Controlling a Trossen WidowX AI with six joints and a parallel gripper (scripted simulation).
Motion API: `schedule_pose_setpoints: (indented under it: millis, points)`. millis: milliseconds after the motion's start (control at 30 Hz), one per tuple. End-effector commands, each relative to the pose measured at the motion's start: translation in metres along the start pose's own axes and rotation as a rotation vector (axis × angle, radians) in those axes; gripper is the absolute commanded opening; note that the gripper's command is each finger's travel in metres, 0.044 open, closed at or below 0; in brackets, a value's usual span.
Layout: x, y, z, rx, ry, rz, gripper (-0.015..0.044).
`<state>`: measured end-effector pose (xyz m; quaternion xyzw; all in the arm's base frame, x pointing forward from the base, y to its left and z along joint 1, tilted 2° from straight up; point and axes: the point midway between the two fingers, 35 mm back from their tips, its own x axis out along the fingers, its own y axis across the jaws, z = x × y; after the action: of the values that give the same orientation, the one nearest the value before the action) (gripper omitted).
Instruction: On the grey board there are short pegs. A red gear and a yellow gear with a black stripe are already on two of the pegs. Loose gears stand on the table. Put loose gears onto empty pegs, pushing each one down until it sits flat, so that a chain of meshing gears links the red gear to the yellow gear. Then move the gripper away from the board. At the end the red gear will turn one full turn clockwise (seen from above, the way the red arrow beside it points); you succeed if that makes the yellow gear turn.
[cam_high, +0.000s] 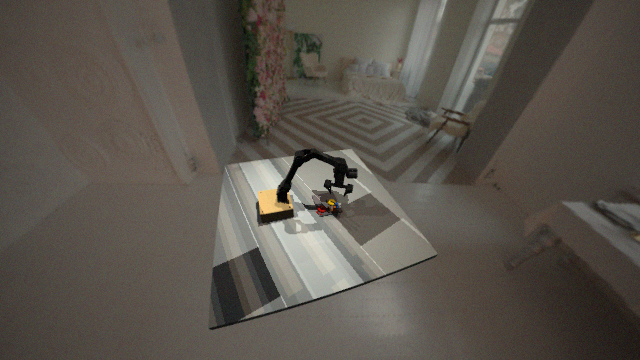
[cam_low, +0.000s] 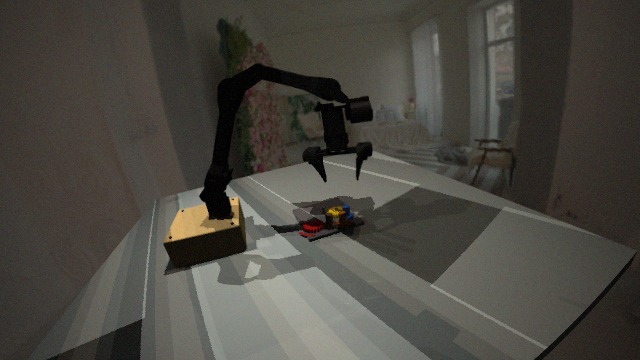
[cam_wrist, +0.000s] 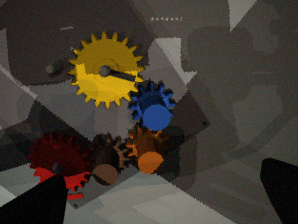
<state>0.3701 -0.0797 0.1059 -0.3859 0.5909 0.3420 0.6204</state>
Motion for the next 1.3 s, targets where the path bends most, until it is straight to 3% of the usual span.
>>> schedule_pose_setpoints:
  millis: [0, 200, 300, 733, 1100, 1267]
  points:
    - [0.0, 0.0, 0.0, 0.0, 0.0, 0.0, 0.044]
    - [0.0, 0.0, 0.0, 0.0, 0.0, 0.0, 0.044]
    - [-0.003, 0.012, 0.025, 0.0, -0.003, 0.003, 0.044]
    - [-0.028, 0.165, 0.177, 0.0, -0.03, 0.003, 0.044]
    - [-0.045, 0.309, 0.209, -0.013, -0.02, 0.031, 0.044]
    - [-0.047, 0.326, 0.209, 0.001, -0.021, 0.032, 0.044]
